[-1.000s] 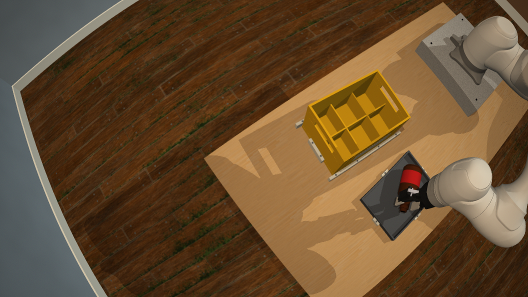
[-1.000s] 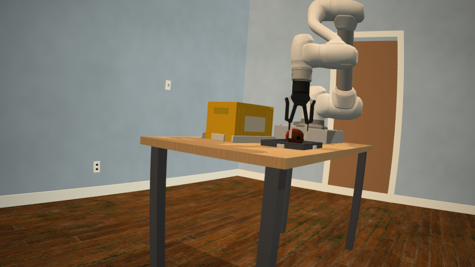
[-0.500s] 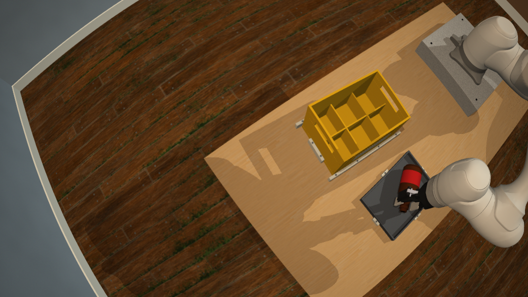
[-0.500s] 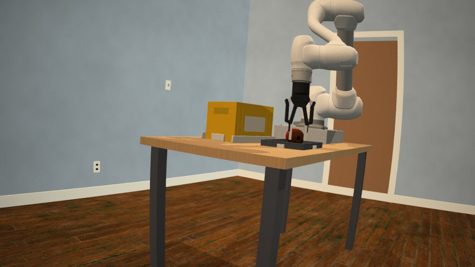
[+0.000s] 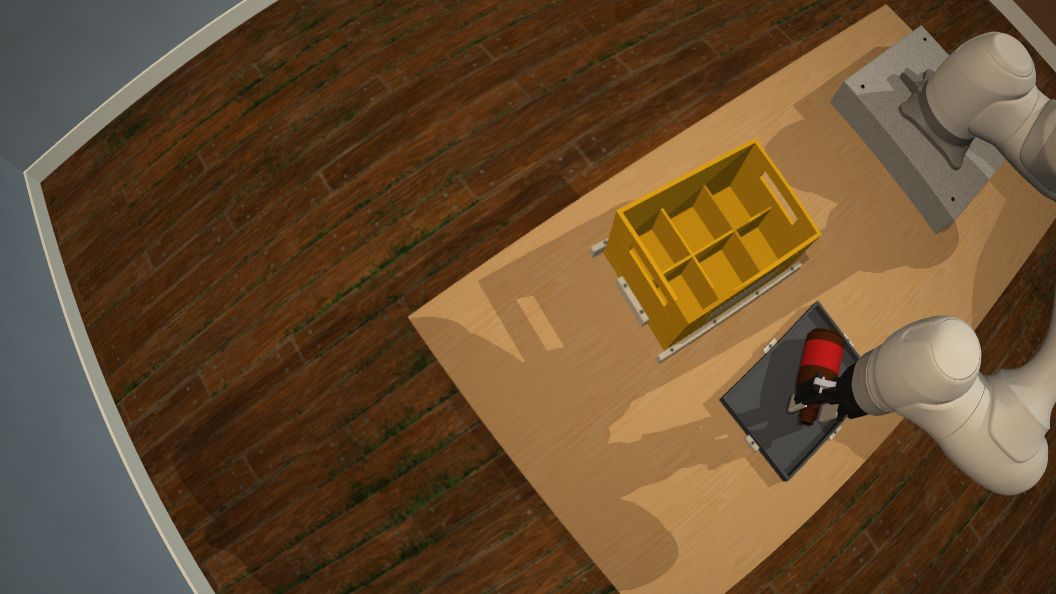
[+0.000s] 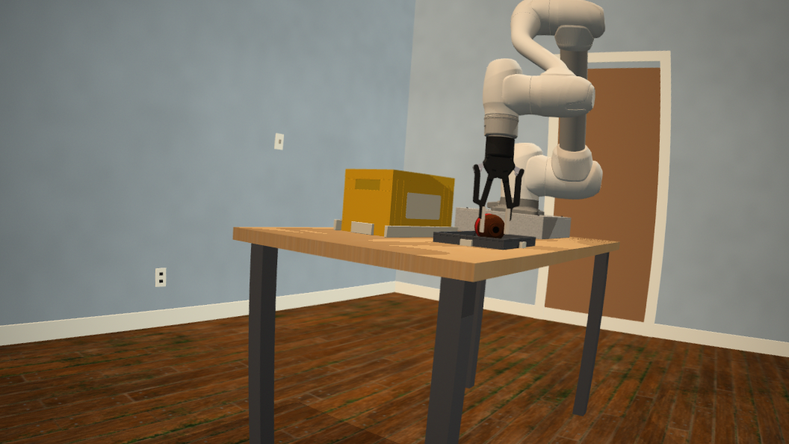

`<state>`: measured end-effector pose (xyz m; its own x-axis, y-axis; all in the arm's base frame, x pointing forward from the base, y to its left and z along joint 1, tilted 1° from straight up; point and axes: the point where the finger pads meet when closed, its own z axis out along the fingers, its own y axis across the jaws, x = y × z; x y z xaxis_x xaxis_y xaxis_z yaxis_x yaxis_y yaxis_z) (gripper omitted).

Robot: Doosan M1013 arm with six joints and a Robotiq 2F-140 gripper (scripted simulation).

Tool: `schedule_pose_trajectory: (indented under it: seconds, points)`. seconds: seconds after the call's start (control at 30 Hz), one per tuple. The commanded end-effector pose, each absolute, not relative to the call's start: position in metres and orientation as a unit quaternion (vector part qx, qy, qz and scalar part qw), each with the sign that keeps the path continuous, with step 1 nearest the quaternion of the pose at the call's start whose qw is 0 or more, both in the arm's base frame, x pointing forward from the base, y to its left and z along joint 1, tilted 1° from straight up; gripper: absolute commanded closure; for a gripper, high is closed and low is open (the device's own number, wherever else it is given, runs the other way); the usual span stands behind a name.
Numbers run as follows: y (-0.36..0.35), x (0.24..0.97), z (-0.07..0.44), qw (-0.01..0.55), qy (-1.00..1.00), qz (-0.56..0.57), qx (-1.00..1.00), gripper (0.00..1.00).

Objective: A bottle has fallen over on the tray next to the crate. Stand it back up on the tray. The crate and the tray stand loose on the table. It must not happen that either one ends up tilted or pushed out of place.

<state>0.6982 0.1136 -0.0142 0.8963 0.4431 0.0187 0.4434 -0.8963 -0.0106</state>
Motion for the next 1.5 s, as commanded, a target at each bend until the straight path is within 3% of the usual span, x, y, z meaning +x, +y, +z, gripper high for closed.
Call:
schedule_pose_trajectory:
  seconds: [0.0, 0.63, 0.67, 1.47]
  points:
    - [0.1181, 0.6948, -0.0181, 0.009, -0.226, -0.007, -0.974, 0.56]
    - [0.1181, 0.6948, -0.0181, 0.009, -0.226, -0.007, -0.974, 0.56]
    - [0.1181, 0.6948, -0.0181, 0.009, -0.226, -0.007, -0.974, 0.9]
    - [0.1181, 0.6948, -0.0181, 0.009, -0.226, -0.007, -0.974, 0.9]
